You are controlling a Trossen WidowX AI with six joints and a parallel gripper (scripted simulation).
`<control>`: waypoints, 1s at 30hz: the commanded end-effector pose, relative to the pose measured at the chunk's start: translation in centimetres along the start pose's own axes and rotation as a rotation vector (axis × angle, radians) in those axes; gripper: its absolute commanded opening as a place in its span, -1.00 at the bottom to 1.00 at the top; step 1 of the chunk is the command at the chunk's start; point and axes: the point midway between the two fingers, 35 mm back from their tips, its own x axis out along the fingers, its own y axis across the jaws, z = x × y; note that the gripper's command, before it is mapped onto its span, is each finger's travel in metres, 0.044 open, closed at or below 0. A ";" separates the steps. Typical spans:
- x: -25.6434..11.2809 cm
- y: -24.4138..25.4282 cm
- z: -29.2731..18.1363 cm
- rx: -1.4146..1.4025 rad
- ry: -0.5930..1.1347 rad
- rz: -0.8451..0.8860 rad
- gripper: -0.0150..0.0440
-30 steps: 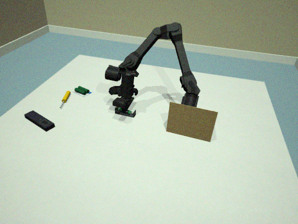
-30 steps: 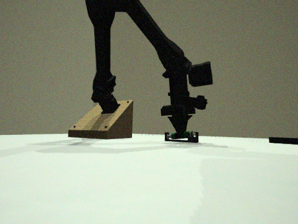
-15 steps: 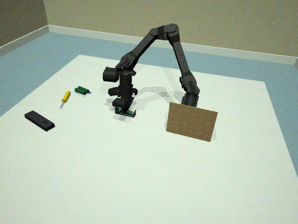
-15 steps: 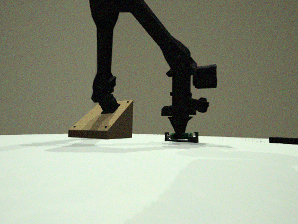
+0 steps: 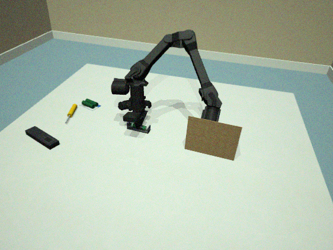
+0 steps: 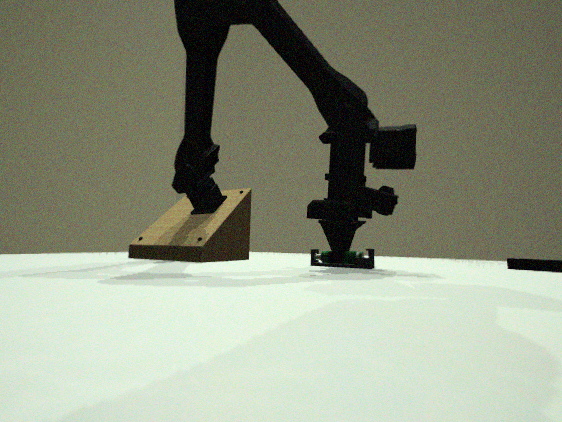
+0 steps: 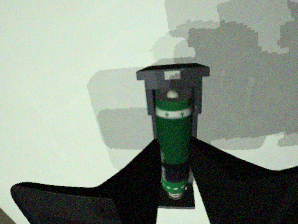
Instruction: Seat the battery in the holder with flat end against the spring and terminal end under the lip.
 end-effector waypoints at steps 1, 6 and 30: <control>0.1 0.0 0.0 -0.001 0.011 0.000 -0.28; 0.0 0.0 0.4 -0.001 0.012 0.000 -0.28; -0.1 -0.1 1.1 0.001 0.010 -0.001 -0.01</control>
